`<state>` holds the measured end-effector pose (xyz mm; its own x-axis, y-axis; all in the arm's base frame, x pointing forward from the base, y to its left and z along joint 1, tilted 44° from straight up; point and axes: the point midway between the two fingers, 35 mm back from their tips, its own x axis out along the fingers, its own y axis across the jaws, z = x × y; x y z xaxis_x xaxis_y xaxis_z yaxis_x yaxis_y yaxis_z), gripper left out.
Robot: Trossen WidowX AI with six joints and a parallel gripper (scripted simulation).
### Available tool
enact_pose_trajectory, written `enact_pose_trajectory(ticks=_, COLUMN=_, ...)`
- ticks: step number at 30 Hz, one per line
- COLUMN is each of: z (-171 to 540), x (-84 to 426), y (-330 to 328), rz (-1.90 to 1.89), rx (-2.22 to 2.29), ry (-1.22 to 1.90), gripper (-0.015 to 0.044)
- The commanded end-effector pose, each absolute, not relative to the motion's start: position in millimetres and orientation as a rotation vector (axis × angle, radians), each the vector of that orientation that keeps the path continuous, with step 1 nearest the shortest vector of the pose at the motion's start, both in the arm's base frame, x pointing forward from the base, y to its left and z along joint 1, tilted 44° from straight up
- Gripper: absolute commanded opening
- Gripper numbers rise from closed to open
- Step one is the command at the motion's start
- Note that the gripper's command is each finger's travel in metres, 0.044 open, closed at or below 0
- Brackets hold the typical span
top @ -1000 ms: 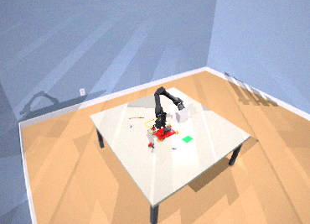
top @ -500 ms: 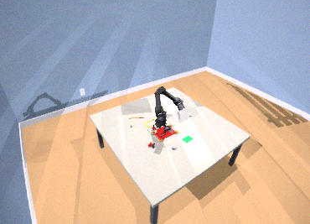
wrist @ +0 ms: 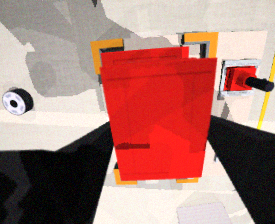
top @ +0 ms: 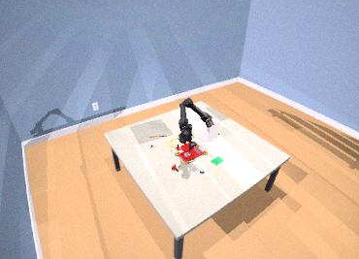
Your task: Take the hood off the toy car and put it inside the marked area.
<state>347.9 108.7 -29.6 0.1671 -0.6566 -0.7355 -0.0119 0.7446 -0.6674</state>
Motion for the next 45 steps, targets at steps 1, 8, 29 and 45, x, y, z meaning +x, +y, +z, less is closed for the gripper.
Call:
enact_pose_trajectory(ticks=1, z=-15.6, x=350.5, y=94.2, rz=-0.502, rx=-0.610, ry=1.342, gripper=0.0000)
enact_pose_trajectory(ticks=8, z=8.0, x=351.9, y=71.7, rz=-0.498, rx=-0.606, ry=1.345, gripper=0.0000)
enact_pose_trajectory(ticks=29, z=70.2, x=339.0, y=3.7, rz=-0.499, rx=-0.604, ry=1.346, gripper=0.0000)
enact_pose_trajectory(ticks=45, z=108.9, x=313.2, y=-45.0, rz=-0.514, rx=-0.613, ry=1.344, gripper=0.0000)
